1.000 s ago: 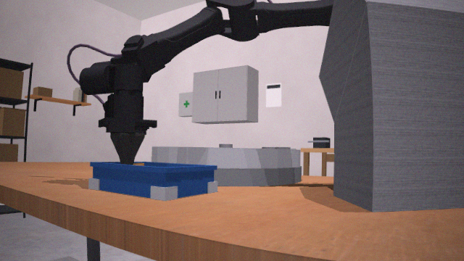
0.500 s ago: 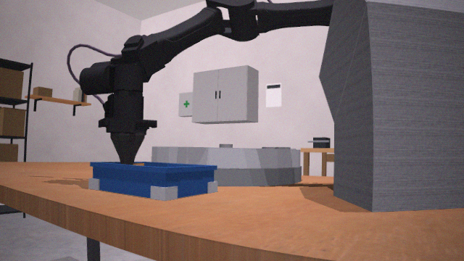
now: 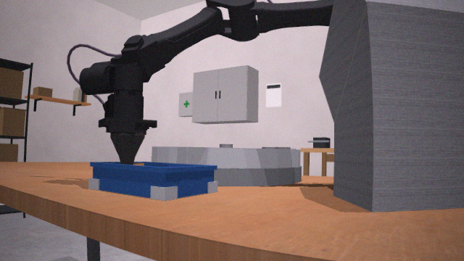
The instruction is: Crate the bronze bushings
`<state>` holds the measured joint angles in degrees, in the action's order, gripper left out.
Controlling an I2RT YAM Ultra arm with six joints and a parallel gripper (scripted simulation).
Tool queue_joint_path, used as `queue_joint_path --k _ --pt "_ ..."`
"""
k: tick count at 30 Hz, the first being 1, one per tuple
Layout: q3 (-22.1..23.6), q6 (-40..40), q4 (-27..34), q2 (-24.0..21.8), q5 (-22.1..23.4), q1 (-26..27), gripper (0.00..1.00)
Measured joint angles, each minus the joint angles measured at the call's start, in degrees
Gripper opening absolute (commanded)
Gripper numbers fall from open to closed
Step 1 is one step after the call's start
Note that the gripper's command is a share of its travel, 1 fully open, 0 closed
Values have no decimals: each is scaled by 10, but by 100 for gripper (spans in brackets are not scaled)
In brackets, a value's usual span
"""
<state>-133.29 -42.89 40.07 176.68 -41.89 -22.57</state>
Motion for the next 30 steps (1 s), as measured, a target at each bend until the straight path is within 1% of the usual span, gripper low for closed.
queue_joint_path --k 10,20,30 --pt "0 0 1 0 0 0 0" --pt "-16 0 8 5 0 0 0" --pt "-17 0 10 5 0 0 0"
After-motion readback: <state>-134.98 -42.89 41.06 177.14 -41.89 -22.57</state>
